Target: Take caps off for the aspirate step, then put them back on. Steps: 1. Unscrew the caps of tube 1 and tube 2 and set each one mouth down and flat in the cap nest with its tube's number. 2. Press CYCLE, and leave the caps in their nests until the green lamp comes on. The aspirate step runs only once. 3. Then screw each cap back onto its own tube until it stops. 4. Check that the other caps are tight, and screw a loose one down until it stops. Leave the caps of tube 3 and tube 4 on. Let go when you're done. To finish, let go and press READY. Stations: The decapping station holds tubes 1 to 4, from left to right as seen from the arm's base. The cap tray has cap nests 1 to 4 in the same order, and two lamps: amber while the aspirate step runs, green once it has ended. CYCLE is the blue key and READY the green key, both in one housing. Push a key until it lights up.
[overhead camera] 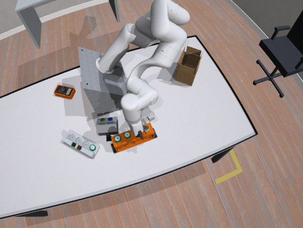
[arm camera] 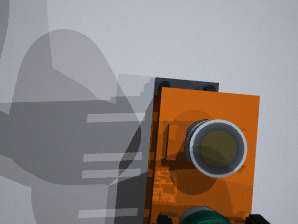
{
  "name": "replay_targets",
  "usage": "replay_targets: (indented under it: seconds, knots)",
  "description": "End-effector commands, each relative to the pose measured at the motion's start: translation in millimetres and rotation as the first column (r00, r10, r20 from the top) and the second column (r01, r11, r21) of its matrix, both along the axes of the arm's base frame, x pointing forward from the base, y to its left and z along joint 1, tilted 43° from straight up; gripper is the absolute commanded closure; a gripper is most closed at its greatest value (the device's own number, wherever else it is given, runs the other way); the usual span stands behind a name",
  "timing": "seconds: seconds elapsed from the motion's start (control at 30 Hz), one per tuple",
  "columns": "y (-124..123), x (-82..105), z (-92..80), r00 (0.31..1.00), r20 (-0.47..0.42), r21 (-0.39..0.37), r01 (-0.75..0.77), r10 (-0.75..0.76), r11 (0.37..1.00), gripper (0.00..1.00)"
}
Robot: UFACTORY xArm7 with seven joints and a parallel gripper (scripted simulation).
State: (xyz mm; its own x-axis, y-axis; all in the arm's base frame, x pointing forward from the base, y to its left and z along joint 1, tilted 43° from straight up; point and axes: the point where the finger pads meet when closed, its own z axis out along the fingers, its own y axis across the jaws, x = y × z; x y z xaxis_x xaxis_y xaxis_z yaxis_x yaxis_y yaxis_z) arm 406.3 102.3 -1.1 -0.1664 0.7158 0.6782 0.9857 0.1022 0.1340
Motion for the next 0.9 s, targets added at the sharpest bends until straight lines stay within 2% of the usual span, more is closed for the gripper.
replay_targets:
  seconds: [0.0, 0.07, 0.13, 0.2, 0.3, 0.4, 0.6, 0.63, 0.87]
  knots:
    - [-1.8, 1.5, 0.7, 0.961, -0.203, -0.032, 0.184, -0.186, 0.982, 0.54]
    - [-1.8, 1.4, 0.7, 0.925, -0.275, -0.048, 0.261, -0.264, 0.964, 0.54]
    - [-1.8, 1.4, 0.7, 0.925, -0.275, -0.048, 0.261, -0.264, 0.964, 0.54]
    - [-1.8, 1.4, 0.7, 0.838, -0.388, -0.090, 0.380, -0.384, 0.920, 0.54]
    - [-1.8, 1.3, 0.7, 0.753, -0.463, -0.128, 0.464, -0.467, 0.876, 0.54]
    - [-1.8, 1.2, 0.7, 0.637, -0.541, -0.185, 0.547, -0.549, 0.817, 0.54]
    - [-1.8, 1.3, 0.7, 0.637, -0.541, -0.185, 0.547, -0.549, 0.817, 0.54]
    - [-1.8, 1.4, 0.7, 0.637, -0.541, -0.185, 0.547, -0.549, 0.817, 1.00]
    - [-1.8, 1.4, 0.7, 0.637, -0.541, -0.185, 0.547, -0.549, 0.817, 1.00]
